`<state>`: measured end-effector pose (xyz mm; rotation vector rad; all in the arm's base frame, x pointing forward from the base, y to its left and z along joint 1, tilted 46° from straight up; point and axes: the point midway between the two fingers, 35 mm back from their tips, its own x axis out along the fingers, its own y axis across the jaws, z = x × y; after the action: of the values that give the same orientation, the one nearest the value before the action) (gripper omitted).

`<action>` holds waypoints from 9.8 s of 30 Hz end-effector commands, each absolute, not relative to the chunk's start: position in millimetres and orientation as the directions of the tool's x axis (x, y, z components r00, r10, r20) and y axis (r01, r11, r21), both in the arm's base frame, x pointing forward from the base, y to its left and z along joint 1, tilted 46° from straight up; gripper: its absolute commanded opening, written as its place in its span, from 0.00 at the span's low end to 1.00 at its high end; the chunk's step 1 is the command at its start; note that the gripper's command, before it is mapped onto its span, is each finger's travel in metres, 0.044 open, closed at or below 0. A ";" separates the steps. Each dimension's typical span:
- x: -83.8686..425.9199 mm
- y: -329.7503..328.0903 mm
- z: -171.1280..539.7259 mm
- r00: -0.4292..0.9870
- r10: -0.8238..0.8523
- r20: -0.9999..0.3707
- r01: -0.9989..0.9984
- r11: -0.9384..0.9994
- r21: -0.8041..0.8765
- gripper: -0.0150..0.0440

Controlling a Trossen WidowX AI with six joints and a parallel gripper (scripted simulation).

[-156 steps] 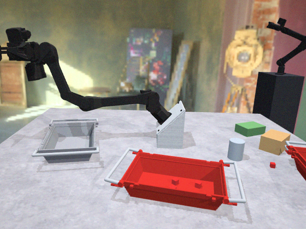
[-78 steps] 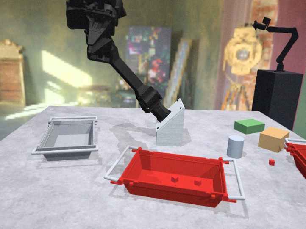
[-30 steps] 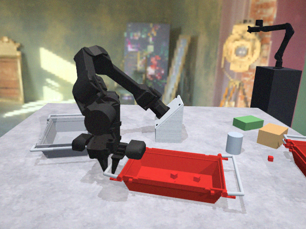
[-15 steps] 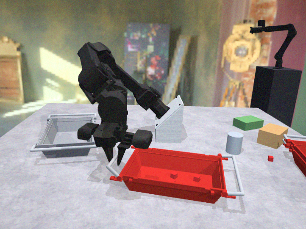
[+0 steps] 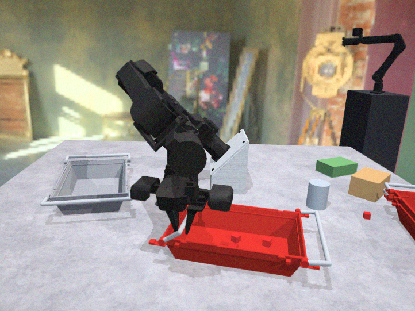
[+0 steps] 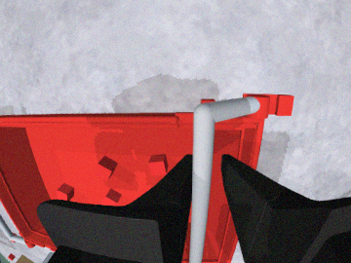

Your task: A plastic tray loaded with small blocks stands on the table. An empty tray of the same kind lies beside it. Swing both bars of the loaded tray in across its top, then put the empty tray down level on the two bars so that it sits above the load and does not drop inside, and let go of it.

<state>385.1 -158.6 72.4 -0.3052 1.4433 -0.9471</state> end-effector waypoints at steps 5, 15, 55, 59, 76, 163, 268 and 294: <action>387.4 -153.1 68.2 -0.149 -0.701 -0.698 0.364 0.617 -0.698 0.40; 390.2 -135.0 88.3 -0.149 -0.698 -0.700 0.358 0.622 -0.697 0.40; 426.6 -65.5 24.6 -0.158 -0.670 -0.725 0.321 0.659 -0.680 0.40; 438.8 -20.6 -17.9 -0.154 -0.672 -0.724 0.333 0.655 -0.679 0.40; 433.3 59.6 -98.4 -0.145 -0.693 -0.706 0.368 0.625 -0.688 0.40; 407.7 10.1 -56.7 -0.142 -0.698 -0.702 0.361 0.624 -0.693 0.40; 246.3 -182.8 186.4 -0.127 -0.628 -0.768 0.893 -0.410 0.187 1.00; 68.5 -186.8 220.3 -0.156 -0.707 -0.690 0.065 -0.704 0.707 1.00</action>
<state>70.0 -186.0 223.0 1.5828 -0.7178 -1.9099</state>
